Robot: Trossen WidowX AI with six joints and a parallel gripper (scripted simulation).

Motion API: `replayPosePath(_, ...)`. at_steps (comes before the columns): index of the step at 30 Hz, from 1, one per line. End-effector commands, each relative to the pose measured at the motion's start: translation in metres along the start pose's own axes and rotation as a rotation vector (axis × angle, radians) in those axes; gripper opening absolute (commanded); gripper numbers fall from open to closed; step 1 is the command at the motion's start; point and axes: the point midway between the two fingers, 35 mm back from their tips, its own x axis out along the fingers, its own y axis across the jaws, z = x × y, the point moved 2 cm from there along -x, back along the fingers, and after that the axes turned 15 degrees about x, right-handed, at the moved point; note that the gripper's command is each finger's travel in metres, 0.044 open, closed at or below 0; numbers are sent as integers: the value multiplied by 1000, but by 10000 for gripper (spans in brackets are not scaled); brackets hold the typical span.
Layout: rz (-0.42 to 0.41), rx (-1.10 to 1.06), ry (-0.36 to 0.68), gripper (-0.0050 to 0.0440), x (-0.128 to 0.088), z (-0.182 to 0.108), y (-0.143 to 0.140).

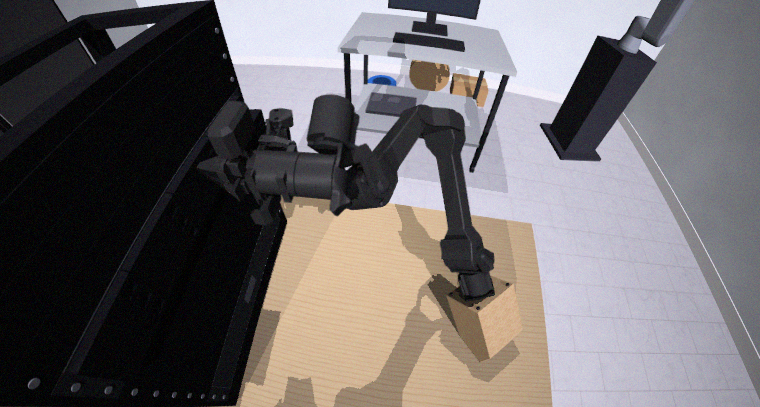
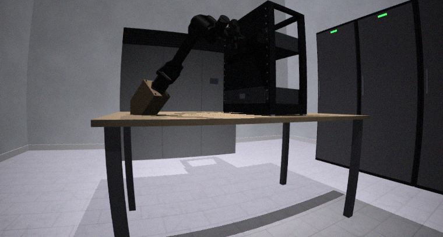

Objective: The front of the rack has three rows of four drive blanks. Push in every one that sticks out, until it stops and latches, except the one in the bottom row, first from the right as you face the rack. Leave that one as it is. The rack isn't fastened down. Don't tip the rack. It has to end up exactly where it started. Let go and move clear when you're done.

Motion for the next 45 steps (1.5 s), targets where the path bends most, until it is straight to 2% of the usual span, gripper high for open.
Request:
replayPosePath(1, 10, 13, -8, 0, -19, 5, 5)
replayPosePath(6, 10, 13, -8, 0, -52, 5, 5)
replayPosePath(10, 10, 13, -8, 0, -66, 5, 5)
replayPosePath(29, 10, 13, -8, 0, -70, 16, 4)
replayPosePath(45, 10, 13, -8, 0, -77, 77, -1)
